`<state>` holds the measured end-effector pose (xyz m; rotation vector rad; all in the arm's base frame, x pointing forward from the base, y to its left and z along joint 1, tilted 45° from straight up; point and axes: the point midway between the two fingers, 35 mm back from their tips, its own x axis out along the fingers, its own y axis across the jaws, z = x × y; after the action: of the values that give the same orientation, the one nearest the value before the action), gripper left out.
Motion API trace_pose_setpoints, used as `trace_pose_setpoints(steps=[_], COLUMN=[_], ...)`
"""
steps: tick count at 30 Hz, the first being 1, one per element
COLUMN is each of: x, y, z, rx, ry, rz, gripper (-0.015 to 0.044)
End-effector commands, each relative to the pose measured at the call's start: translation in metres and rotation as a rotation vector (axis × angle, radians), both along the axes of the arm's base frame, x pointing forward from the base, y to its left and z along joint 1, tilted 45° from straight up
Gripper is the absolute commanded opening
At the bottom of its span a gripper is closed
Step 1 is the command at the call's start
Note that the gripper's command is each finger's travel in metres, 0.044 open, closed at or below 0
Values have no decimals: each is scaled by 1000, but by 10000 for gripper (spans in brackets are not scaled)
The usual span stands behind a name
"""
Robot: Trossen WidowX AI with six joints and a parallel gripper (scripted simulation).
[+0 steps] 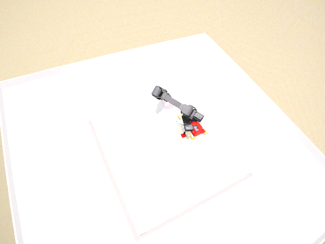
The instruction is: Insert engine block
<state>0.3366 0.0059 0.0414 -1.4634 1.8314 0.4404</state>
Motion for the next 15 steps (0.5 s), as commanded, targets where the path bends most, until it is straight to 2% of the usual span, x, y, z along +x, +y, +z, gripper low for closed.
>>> trace_pose_setpoints(steps=[1, 15], x=[3, 9], y=[8, 29], z=[-10, -50], rx=[0, -32], ry=[-75, -368], rz=[-73, -384], gripper=[0, 0])
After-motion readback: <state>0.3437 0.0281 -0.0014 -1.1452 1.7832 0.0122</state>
